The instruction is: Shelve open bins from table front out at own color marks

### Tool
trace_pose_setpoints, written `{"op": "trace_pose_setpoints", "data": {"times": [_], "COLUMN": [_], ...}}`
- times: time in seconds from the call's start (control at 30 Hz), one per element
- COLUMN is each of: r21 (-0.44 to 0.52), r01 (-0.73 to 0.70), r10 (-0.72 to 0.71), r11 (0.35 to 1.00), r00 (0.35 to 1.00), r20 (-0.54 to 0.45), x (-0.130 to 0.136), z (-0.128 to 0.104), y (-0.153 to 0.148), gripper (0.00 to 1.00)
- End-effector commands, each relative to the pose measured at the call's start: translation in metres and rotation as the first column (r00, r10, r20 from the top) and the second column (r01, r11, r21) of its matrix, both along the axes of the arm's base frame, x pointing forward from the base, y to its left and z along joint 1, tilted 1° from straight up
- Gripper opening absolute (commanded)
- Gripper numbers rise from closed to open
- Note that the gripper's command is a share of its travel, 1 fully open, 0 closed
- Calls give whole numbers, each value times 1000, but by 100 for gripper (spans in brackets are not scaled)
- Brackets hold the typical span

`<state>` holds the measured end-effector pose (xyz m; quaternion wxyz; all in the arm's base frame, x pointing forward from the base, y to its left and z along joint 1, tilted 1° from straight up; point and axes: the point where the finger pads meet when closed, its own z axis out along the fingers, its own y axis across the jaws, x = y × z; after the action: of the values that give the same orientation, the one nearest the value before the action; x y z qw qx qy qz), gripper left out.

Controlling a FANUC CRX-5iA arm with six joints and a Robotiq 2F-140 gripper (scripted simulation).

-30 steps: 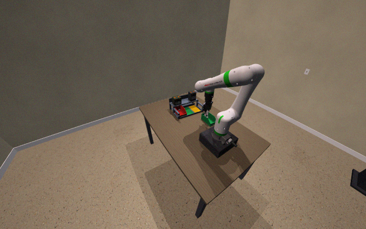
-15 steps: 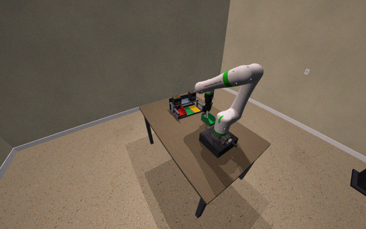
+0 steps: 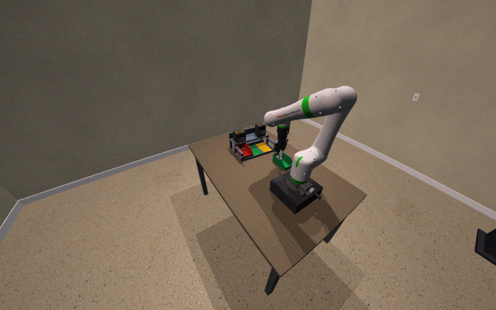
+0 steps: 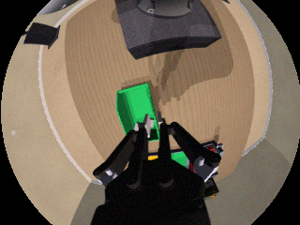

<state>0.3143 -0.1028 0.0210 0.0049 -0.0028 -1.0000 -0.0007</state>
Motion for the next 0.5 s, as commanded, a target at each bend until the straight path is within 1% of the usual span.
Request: {"op": "trace_pose_setpoints", "data": {"times": [0.0, 0.47], "r21": [0, 0], "r01": [0, 0], "r10": [0, 0], "r11": [1000, 1000], "r00": [1000, 1000], "r20": [0, 0], "x": [0, 0], "z": [0, -1], "y": [0, 0], "gripper": [15, 15]}}
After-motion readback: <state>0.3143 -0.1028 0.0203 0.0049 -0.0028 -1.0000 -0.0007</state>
